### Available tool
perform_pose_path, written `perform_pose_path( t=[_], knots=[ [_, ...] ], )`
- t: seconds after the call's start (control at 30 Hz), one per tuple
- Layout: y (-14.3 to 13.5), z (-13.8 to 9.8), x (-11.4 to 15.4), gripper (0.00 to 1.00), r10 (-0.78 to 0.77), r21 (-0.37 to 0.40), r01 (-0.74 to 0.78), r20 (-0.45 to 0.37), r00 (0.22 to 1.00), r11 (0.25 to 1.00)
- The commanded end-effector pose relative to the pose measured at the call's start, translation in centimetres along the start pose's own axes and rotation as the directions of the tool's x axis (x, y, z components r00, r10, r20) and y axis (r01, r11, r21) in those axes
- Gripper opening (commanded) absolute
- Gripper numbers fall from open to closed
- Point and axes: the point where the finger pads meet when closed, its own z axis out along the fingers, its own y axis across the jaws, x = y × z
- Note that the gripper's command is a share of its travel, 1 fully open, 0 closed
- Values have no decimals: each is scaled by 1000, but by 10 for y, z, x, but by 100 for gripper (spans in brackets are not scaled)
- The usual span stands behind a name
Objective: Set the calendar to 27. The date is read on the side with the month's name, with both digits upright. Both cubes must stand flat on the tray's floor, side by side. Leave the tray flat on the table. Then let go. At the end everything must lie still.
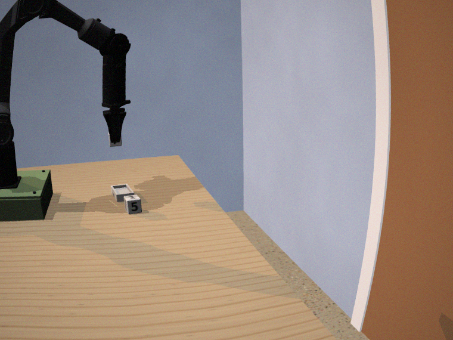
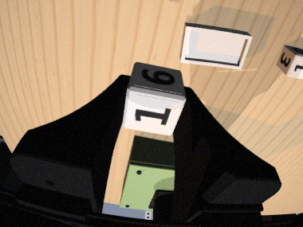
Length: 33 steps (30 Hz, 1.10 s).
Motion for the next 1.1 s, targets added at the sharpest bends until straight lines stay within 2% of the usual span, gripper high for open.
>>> perform_pose_path(
  t=[0.0,0.07,0.2,0.37,0.53,0.57,0.63,0.87,1.07],
  knots=[
    [5,1,0,35,161,12,-161,7,987,987],
    [5,1,0,35,161,12,-161,7,987,987],
    [13,2,1,35,429,10,-429,10,903,903],
    [23,3,3,35,690,6,-690,13,724,724],
    [30,4,4,35,856,2,-856,14,518,518],
    [32,4,5,35,878,2,-878,14,478,478],
    [32,4,5,35,878,2,-878,14,478,478],
    [39,5,7,35,967,-2,-967,14,255,255],
    [41,5,7,35,988,-3,-988,14,156,156]
  ],
)
